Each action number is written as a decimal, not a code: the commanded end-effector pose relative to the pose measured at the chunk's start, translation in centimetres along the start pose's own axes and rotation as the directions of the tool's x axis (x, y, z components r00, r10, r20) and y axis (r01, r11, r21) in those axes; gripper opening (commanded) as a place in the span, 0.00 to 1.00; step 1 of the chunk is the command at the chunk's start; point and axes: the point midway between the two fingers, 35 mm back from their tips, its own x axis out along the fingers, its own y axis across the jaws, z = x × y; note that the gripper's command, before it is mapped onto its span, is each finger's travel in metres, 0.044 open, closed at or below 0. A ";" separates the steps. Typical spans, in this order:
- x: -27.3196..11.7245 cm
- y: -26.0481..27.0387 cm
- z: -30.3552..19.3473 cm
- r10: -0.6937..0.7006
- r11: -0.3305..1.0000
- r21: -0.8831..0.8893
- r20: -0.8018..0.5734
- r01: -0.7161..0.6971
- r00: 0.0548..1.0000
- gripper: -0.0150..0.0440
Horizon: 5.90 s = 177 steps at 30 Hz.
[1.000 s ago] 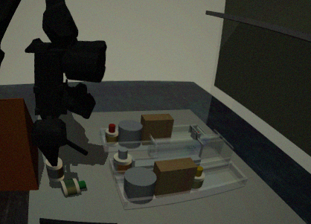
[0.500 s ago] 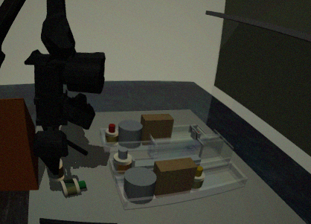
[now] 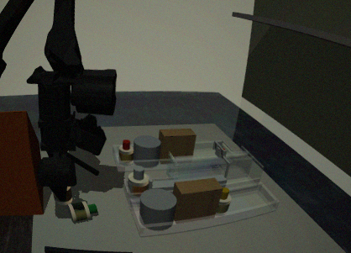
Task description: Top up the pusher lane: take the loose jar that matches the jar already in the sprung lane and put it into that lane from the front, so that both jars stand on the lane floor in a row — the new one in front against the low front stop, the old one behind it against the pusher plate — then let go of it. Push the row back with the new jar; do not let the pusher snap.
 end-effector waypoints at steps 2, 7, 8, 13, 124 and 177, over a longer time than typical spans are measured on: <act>0.2 0.0 -0.1 0.007 1.000 0.008 -0.004 -0.007 1.000 0.64; 0.2 0.0 -0.1 0.007 1.000 0.008 -0.004 -0.007 1.000 0.52; 0.2 0.0 -0.1 0.007 1.000 0.008 -0.004 -0.007 1.000 0.51; 0.1 0.0 -0.1 0.006 1.000 0.008 -0.004 -0.006 1.000 0.39; -2.7 0.3 12.8 0.006 1.000 0.021 0.002 -0.006 1.000 0.25; -2.8 0.3 15.0 0.006 1.000 0.020 0.003 -0.006 1.000 0.25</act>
